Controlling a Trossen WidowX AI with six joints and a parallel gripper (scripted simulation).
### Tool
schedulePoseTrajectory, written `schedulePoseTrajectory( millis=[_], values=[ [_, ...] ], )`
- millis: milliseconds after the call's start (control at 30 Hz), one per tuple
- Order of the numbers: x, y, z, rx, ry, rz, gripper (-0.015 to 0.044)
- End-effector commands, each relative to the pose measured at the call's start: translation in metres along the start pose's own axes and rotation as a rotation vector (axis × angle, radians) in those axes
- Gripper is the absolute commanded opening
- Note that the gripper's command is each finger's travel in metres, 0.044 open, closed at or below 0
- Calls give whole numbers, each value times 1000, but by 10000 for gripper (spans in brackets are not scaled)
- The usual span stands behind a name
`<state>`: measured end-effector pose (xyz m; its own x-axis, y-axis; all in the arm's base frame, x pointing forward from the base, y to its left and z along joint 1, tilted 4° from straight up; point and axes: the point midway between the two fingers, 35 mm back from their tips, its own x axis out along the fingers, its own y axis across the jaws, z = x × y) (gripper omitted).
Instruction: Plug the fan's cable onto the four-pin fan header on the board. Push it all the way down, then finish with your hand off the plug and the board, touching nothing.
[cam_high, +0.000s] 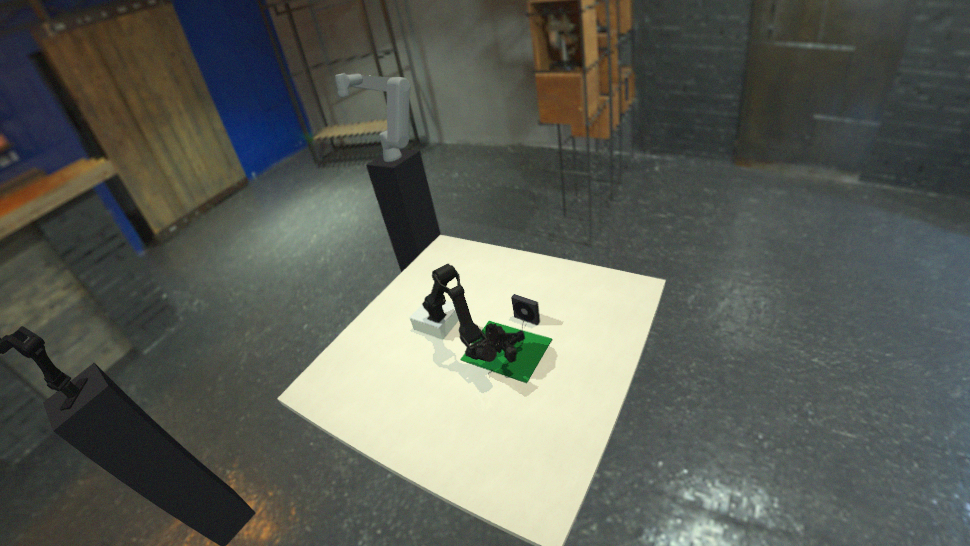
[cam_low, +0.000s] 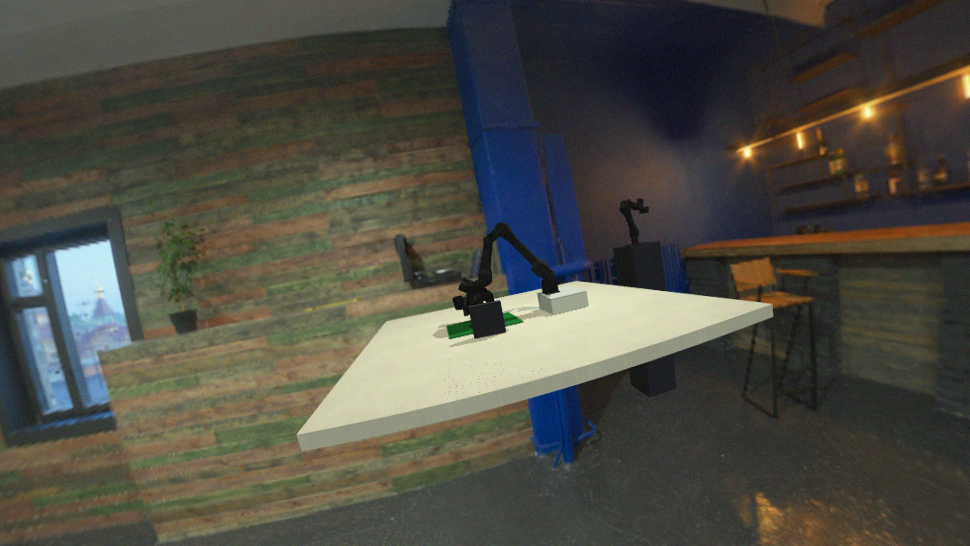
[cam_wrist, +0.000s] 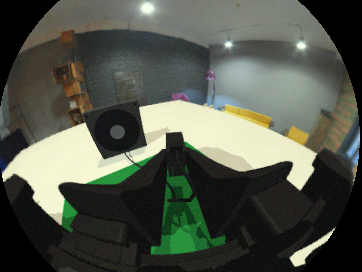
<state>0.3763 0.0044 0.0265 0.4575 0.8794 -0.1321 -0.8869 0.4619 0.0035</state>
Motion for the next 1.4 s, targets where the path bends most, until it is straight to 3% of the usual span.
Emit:
schedulePoseTrajectory(
  millis=[0,1367],
  values=[
    [1,1,-4,5,-2,2,0],
    [8,1,-39,6,-2,2,0]
  ],
)
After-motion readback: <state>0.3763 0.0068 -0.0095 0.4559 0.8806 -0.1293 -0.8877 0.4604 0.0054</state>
